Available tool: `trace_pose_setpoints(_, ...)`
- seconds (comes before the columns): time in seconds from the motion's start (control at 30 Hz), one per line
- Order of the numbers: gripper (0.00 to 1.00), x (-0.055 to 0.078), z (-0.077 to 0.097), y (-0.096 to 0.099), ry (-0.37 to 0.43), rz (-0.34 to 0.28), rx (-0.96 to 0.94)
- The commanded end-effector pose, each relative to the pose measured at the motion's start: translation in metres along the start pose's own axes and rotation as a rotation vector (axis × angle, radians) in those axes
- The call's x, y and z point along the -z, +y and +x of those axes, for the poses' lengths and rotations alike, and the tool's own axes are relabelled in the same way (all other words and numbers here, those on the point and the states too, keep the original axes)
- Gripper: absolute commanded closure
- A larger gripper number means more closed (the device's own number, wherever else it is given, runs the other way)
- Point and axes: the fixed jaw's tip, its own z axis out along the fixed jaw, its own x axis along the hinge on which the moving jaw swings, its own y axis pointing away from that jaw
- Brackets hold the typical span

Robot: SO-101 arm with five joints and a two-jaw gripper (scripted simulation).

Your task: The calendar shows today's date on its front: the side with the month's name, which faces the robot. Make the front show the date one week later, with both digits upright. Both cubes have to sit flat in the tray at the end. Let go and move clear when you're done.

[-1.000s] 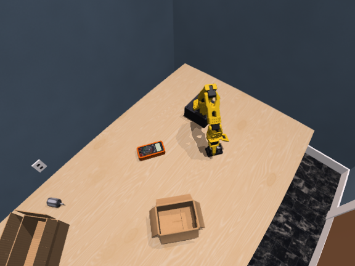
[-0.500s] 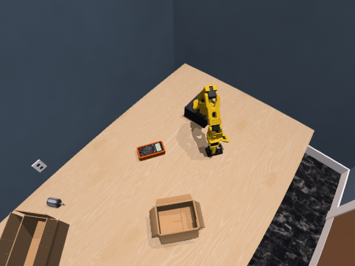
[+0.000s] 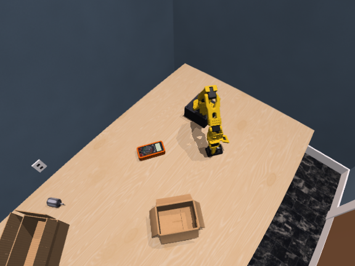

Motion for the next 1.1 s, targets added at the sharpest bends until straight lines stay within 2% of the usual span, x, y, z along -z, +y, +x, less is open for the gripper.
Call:
trace_pose_setpoints(0.0, 0.79, -0.0013, 0.0011, 0.0008, -0.002, -0.012, -0.017)
trace_pose_setpoints(0.4, 0.81, -0.0013, 0.0011, 0.0007, -0.002, -0.012, -0.017)
trace_pose_setpoints(1.07, 0.99, -0.0013, 0.0011, 0.0007, -0.002, -0.012, -0.017)
